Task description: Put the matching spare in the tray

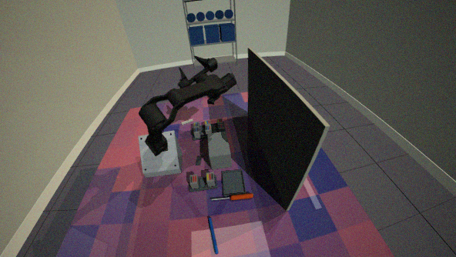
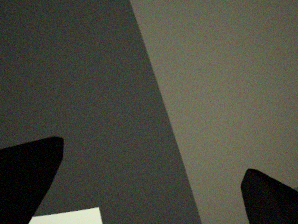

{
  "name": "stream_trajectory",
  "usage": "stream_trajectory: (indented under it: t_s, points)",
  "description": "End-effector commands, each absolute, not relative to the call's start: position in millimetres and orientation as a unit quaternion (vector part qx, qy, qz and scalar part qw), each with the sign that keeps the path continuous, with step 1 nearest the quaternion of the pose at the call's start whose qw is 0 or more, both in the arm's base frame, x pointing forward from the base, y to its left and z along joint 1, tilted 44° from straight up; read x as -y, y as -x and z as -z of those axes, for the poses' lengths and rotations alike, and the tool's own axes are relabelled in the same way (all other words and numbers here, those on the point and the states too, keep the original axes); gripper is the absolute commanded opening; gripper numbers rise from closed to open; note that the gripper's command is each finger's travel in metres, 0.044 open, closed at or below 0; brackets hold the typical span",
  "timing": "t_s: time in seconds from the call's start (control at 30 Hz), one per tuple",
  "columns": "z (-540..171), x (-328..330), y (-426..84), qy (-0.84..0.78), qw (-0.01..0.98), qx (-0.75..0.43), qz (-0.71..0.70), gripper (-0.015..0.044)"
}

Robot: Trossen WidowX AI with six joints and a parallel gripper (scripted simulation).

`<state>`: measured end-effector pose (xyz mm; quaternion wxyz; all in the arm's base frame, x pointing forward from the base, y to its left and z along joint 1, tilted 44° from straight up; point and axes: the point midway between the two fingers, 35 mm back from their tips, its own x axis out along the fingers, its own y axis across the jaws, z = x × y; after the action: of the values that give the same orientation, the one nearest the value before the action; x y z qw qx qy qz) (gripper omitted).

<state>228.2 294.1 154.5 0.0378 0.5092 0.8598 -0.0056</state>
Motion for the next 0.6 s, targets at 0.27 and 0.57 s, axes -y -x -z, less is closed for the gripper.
stream_trajectory:
  t_s: [0.27,0.57]
  points:
    - [-137.2,-291.4,-233.8,-0.502,0.104,-0.858,0.024,0.0440]
    - [-57.5,-220.1,-278.5,-0.320,0.460,-0.816,0.140,0.0440]
